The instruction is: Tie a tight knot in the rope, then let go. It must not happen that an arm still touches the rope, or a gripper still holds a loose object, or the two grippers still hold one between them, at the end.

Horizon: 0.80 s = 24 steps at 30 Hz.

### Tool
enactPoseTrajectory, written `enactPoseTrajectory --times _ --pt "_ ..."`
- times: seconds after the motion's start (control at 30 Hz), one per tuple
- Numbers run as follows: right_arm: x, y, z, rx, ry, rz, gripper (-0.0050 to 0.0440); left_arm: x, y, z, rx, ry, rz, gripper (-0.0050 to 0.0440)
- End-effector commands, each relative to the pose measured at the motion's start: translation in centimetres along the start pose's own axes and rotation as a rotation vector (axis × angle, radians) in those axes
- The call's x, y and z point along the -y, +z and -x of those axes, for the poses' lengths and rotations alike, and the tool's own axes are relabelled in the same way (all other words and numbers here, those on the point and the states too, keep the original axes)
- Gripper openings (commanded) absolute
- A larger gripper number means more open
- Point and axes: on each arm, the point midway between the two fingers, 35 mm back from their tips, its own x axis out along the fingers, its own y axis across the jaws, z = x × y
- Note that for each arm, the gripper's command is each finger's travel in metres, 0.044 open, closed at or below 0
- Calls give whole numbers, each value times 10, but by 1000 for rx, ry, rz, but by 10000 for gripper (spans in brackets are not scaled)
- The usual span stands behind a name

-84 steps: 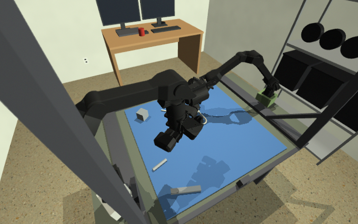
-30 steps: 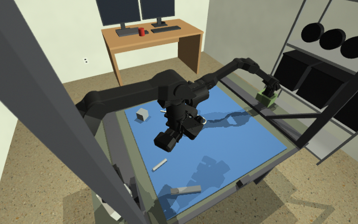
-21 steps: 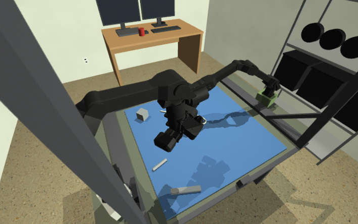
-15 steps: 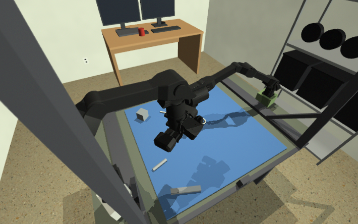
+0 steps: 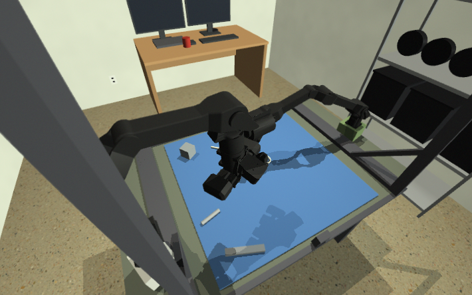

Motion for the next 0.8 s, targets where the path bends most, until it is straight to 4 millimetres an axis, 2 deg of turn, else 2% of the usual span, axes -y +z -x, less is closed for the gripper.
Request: enactPoseTrajectory --times 0.0,0.37,0.5,0.63,0.77 --pt "-11 12 16 33 23 1 85 0 1 6 13 14 -3 85" --pt "-12 13 17 33 23 1 85 0 1 6 13 14 -3 85" --pt "-15 16 26 33 23 1 85 0 1 6 13 14 -3 85" --pt "-16 16 27 33 23 1 85 0 1 6 13 14 -3 85" --pt "-16 16 27 33 23 1 181 0 1 6 13 14 -3 85"
